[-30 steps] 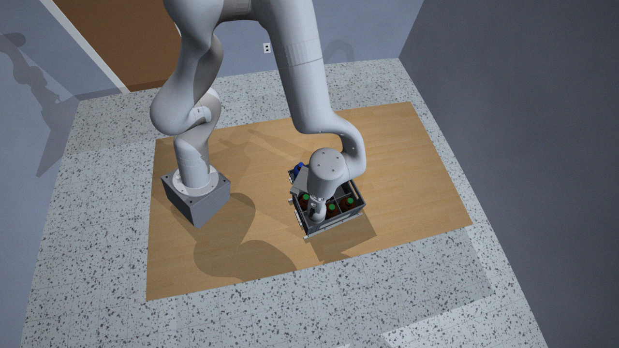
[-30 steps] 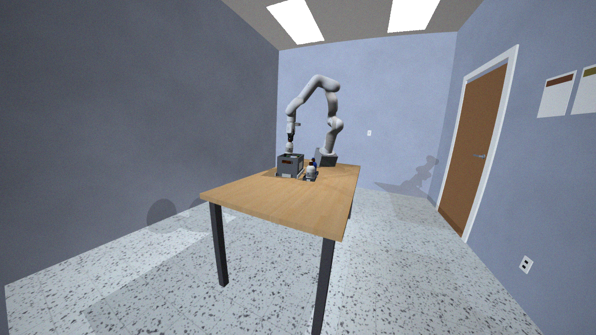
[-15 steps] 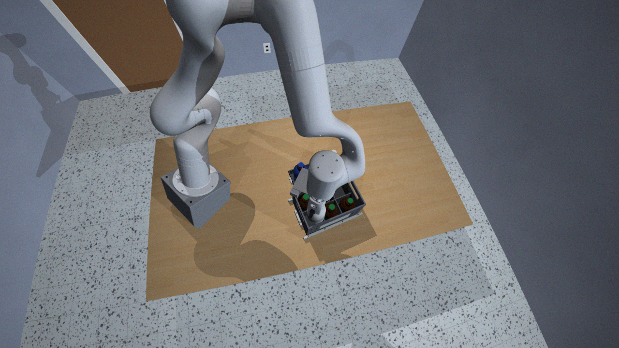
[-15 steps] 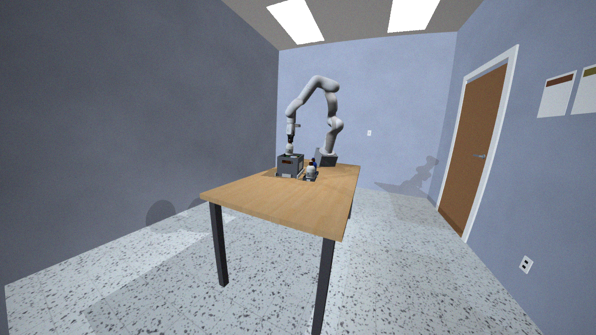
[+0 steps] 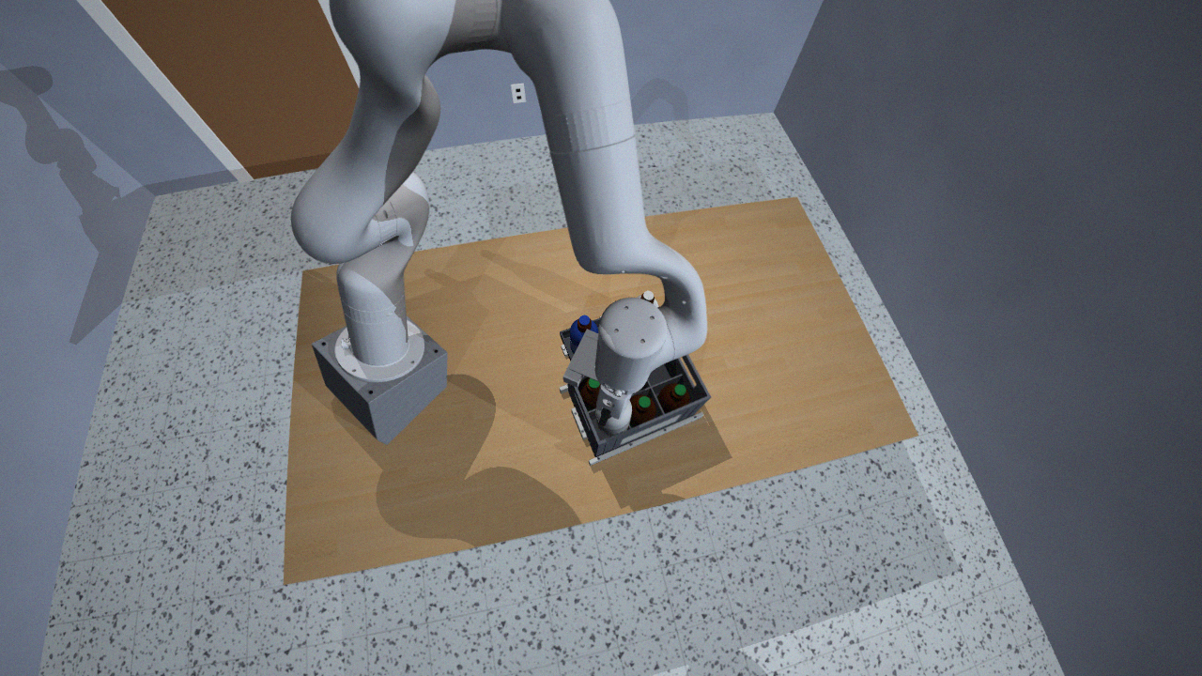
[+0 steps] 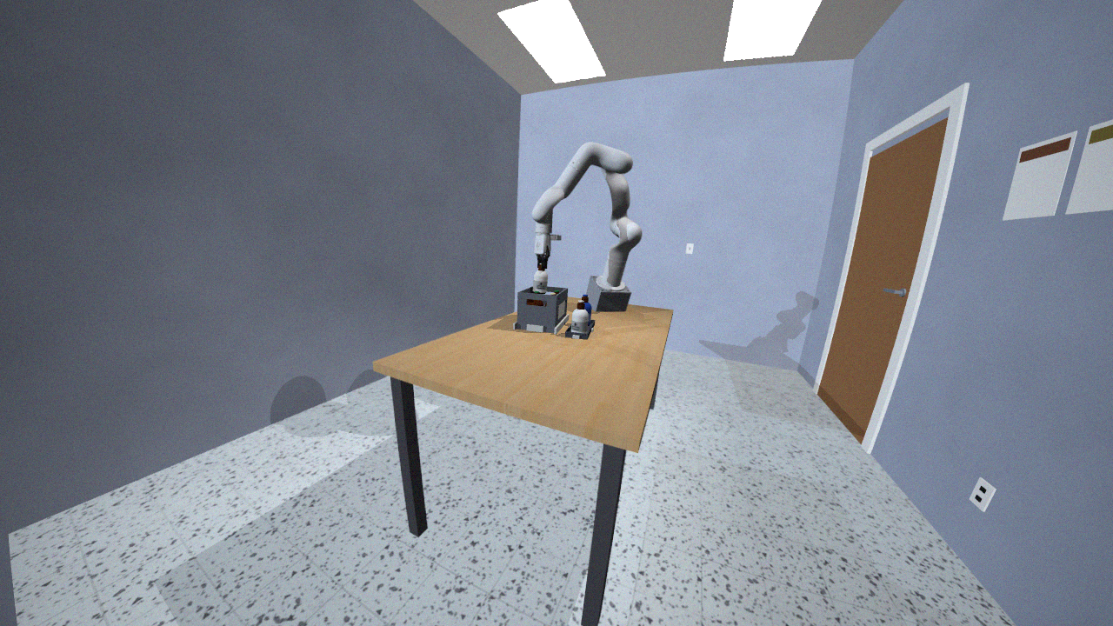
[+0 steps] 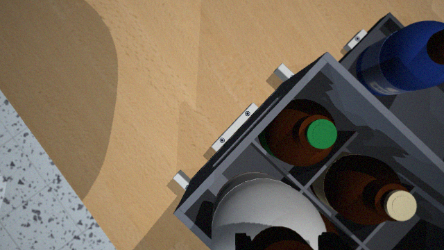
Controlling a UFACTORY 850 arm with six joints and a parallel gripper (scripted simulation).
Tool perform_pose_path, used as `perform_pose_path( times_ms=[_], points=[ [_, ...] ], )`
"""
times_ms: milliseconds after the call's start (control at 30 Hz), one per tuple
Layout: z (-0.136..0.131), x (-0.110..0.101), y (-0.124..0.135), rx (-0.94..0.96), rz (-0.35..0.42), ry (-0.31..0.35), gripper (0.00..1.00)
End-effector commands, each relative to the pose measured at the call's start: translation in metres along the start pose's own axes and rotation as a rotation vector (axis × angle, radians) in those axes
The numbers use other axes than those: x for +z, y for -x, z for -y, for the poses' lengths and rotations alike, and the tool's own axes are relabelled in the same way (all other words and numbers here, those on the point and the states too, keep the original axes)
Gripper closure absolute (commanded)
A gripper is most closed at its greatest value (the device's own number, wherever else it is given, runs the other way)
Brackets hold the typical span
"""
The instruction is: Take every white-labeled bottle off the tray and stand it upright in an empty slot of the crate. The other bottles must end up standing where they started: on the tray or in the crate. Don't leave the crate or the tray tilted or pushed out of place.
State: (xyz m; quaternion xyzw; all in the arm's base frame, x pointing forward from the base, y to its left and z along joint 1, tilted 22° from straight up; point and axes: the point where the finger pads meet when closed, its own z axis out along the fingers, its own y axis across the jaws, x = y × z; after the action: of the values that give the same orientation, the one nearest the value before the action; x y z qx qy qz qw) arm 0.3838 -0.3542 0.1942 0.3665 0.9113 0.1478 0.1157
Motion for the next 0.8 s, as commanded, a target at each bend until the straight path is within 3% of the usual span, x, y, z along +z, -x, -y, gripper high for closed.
perform_pose_path(
  times_ms=[0,767],
  points=[
    [0.0,0.005,0.001,-0.001,0.003,0.0,1.0],
    [0.0,0.031,0.001,-0.001,0.003,0.0,1.0]
  ],
)
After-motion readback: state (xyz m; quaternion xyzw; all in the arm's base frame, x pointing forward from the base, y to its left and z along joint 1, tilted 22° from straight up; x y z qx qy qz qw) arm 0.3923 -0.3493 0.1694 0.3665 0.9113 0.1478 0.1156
